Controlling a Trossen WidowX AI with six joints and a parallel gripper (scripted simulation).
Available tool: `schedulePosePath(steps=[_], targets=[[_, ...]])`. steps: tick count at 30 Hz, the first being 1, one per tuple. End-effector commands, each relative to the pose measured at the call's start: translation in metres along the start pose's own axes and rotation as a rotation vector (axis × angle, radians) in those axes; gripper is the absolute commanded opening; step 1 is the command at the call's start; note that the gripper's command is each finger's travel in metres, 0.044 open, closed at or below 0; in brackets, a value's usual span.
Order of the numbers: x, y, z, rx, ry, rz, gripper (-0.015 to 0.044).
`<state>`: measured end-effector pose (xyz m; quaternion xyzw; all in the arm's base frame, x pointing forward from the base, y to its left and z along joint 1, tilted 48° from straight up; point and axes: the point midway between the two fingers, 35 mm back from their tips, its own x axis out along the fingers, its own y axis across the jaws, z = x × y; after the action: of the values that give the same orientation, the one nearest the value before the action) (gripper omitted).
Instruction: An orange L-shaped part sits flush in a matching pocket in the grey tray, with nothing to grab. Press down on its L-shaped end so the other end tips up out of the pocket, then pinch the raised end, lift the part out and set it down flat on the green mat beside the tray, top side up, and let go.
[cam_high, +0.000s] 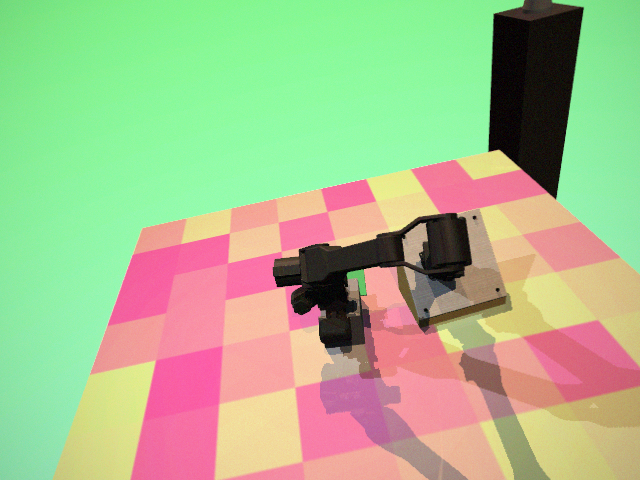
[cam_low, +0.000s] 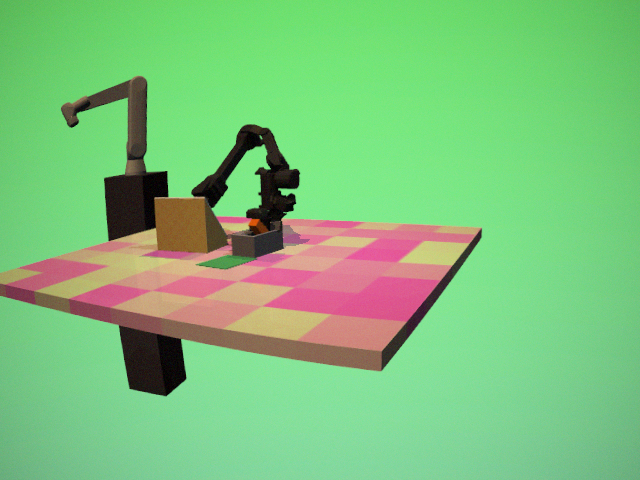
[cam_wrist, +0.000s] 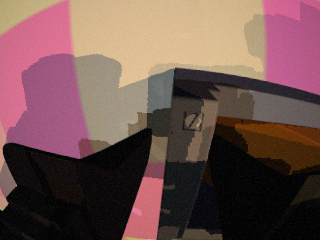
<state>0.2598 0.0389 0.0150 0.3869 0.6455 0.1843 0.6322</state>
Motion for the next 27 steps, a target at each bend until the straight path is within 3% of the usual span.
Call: schedulePosePath(steps=[1,11,20,27], targets=[[0.0,0.0,0.0,0.0,0.0,-0.002,0.018],[-0.015,0.01,0.0,0.005,0.003,-0.007,0.018],[-0.106,-0.002,0.0,0.006,0.003,-0.011,0.018],[-0.109,-0.002,0.0,0.006,0.003,-0.01,0.018]])
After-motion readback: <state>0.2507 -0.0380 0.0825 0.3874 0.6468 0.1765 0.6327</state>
